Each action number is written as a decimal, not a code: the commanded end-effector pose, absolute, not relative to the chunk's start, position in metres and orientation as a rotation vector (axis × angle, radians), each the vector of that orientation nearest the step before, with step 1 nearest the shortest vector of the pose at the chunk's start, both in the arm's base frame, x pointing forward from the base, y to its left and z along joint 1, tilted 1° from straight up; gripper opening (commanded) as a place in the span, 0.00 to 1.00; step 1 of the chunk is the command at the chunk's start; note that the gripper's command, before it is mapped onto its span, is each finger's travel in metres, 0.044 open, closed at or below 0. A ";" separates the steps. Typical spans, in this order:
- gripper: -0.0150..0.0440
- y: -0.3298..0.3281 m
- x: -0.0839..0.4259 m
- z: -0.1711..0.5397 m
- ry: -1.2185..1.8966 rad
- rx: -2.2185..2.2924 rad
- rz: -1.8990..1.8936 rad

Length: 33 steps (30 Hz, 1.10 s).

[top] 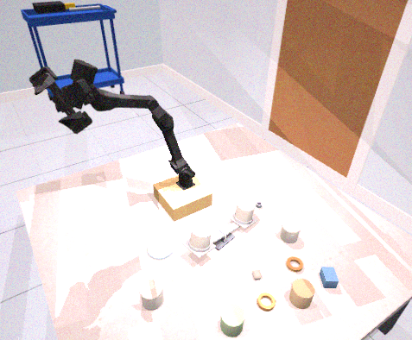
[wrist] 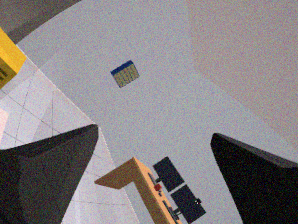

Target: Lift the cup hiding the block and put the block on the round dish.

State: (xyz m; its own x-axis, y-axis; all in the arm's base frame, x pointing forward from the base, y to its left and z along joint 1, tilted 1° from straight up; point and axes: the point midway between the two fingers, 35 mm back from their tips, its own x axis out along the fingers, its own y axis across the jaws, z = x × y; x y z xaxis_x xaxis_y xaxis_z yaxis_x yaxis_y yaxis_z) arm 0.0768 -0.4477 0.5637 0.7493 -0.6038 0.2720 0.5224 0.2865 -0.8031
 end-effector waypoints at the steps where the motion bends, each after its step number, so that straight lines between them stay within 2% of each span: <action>1: 0.98 -0.447 0.078 0.563 0.090 -1.031 -0.752; 2: 1.00 -0.445 0.082 0.561 0.091 -1.018 -0.748; 10: 1.00 -0.408 0.140 0.526 0.119 -0.817 -0.663; 20: 1.00 -0.331 0.201 0.460 0.206 -0.554 -0.490; 33: 1.00 -0.214 0.227 0.348 0.422 -0.310 -0.248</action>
